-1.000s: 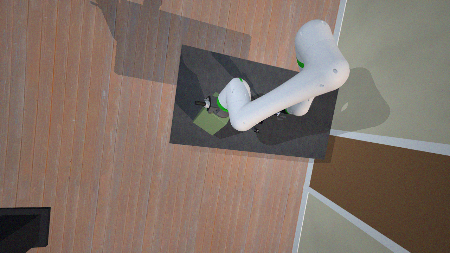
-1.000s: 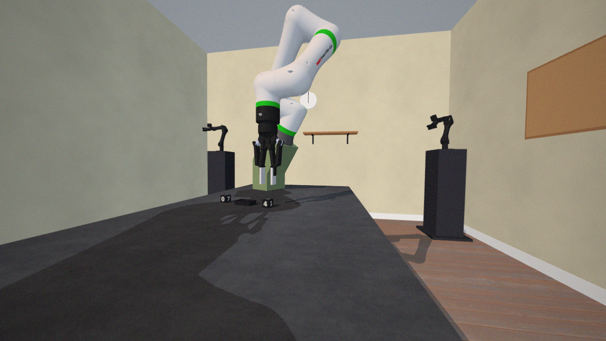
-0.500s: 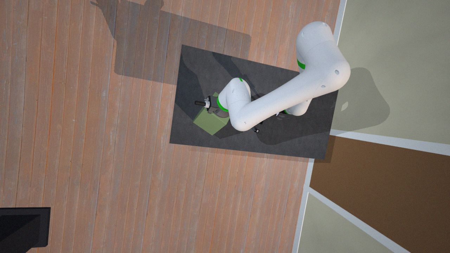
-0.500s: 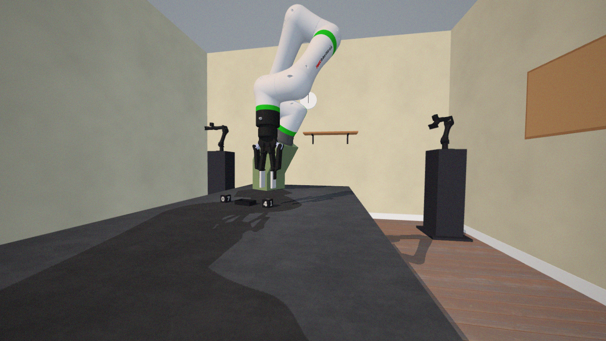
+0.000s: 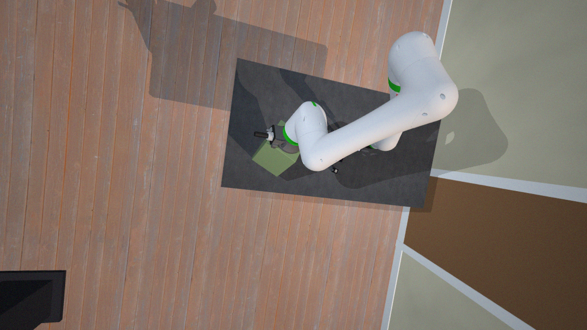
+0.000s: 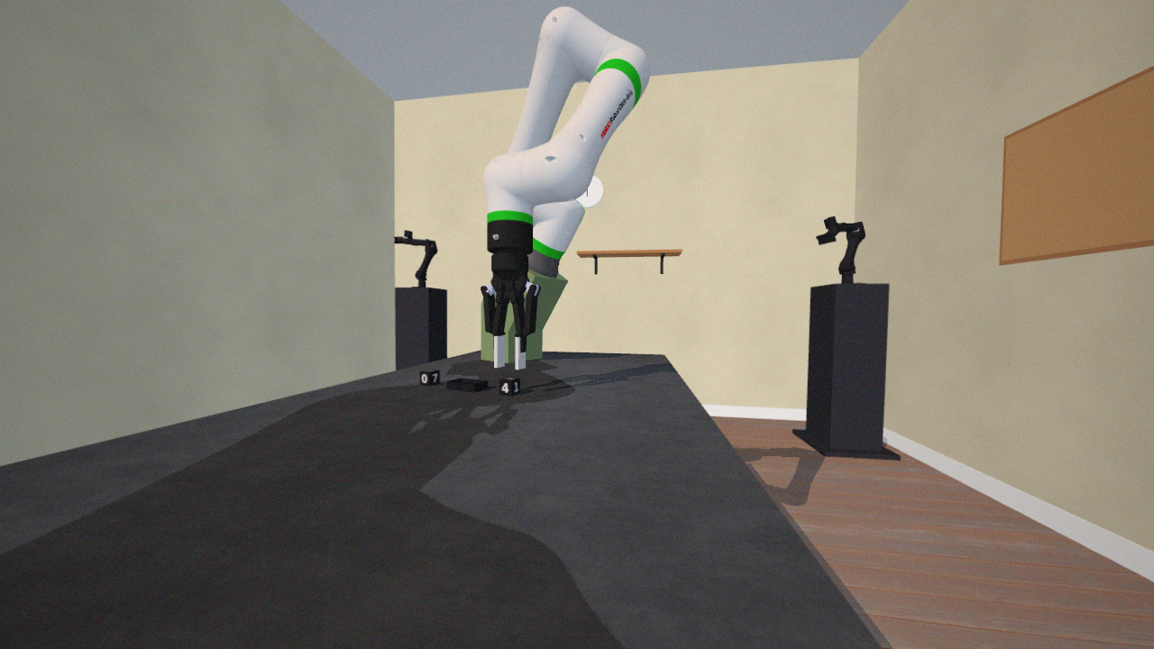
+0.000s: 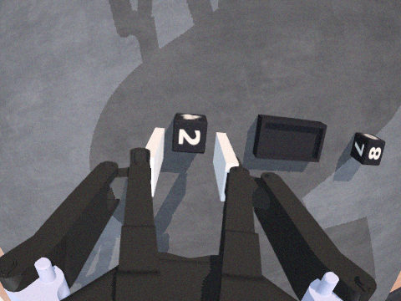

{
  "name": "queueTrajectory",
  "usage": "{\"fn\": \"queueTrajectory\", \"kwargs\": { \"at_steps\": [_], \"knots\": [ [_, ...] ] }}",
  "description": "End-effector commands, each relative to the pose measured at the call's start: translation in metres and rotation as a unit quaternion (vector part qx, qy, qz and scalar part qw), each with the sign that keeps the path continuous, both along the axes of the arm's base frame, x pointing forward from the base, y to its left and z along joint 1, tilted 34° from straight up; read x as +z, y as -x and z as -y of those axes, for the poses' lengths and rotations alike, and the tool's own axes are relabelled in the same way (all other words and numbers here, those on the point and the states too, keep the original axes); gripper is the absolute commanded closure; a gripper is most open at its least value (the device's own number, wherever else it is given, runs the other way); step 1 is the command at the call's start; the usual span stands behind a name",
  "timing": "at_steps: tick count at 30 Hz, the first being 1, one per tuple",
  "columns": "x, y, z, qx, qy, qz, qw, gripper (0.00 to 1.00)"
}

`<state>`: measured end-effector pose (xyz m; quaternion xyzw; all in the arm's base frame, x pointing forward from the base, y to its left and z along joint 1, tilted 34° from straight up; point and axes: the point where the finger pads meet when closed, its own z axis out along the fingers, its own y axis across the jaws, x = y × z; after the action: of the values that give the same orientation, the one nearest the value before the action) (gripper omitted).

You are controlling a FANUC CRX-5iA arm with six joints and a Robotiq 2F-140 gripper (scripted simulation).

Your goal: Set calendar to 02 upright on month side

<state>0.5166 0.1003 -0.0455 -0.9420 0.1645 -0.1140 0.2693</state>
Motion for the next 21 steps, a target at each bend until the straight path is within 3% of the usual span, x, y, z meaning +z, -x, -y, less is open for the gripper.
{"fn": "queueTrajectory", "kwargs": {
  "at_steps": [1, 21],
  "knots": [
    [-0.0013, -0.0006, -0.0006, 0.000, 0.000, 0.000, 1.000, 0.71],
    [-0.0112, -0.0043, -0.0062, 0.000, 0.000, 0.000, 1.000, 0.71]
  ]
}}
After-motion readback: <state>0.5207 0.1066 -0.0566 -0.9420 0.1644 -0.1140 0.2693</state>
